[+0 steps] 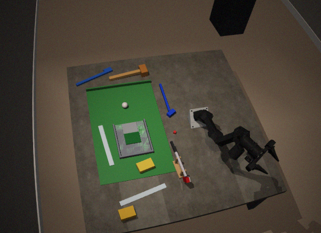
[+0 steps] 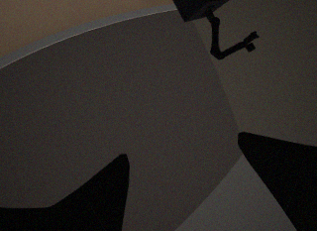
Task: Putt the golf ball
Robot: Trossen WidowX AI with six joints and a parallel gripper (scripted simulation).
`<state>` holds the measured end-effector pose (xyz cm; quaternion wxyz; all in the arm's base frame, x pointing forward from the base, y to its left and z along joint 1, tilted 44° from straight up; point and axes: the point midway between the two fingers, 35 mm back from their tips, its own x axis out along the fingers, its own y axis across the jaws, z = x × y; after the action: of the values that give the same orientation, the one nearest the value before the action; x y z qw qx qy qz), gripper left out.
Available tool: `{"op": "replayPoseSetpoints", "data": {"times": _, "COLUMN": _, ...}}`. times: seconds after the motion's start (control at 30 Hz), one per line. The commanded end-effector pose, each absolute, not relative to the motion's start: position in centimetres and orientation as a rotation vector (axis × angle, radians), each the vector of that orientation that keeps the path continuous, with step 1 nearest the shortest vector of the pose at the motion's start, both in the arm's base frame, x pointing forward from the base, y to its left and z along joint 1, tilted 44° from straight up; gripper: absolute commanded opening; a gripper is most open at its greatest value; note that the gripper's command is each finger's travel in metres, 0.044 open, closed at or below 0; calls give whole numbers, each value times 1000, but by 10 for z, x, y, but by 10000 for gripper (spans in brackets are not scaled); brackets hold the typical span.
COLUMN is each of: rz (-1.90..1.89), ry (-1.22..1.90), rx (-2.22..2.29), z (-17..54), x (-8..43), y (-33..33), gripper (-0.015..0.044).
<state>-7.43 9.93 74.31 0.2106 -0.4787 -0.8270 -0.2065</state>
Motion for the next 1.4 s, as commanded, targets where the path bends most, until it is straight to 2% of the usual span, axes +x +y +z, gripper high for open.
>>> {"op": "replayPoseSetpoints", "data": {"times": 0.0, "rz": -574, "ry": -2299, "rx": -1326, "z": 743, "x": -75, "y": 99, "gripper": 426}}
{"op": "replayPoseSetpoints", "data": {"times": 0.03, "rz": -574, "ry": -2300, "rx": -1314, "z": 743, "x": -76, "y": 97, "gripper": 440}}
{"op": "replayPoseSetpoints", "data": {"times": 0.33, "rz": -735, "ry": -2263, "rx": -1108, "z": 754, "x": -107, "y": 44, "gripper": 440}}
{"op": "replayPoseSetpoints", "data": {"times": 0.63, "rz": -1065, "ry": -2087, "rx": -766, "z": 759, "x": -138, "y": -67, "gripper": 440}}
{"op": "replayPoseSetpoints", "data": {"times": 1.1, "rz": -1286, "ry": -1845, "rx": -336, "z": 727, "x": -127, "y": -186, "gripper": 440}}
{"op": "replayPoseSetpoints", "data": {"times": 1.37, "rz": -1376, "ry": -1597, "rx": -97, "z": 695, "x": -102, "y": -266, "gripper": 440}}
